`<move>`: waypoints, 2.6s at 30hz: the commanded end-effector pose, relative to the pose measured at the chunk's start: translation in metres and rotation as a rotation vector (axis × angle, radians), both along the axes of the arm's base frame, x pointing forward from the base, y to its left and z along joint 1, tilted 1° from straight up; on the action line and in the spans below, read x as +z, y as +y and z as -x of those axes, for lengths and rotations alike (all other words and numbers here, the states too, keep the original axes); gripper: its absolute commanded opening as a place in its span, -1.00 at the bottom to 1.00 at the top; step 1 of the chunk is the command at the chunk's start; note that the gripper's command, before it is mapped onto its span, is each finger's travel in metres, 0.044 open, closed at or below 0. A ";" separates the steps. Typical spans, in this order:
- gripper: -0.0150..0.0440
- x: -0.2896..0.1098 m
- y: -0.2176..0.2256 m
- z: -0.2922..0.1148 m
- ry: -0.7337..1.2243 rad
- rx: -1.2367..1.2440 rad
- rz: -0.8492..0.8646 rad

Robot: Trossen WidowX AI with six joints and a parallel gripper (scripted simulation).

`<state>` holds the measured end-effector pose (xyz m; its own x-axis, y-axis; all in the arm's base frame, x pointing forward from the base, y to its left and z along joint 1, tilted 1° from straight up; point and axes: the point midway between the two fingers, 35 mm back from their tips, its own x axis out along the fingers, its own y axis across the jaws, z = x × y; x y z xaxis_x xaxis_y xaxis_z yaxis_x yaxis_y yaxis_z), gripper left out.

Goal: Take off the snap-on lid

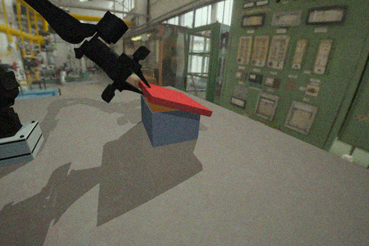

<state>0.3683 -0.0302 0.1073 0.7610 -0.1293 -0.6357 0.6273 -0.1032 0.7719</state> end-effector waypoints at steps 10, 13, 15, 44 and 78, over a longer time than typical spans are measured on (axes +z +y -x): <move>-0.49 0.020 -0.001 -0.008 -0.007 0.006 0.000; -0.49 0.024 -0.001 -0.010 -0.007 0.006 0.000; -0.49 0.027 -0.001 -0.012 -0.007 0.006 0.000; -0.49 0.066 -0.006 -0.040 -0.010 0.006 0.001; -0.49 0.103 -0.005 -0.040 -0.010 0.006 0.001</move>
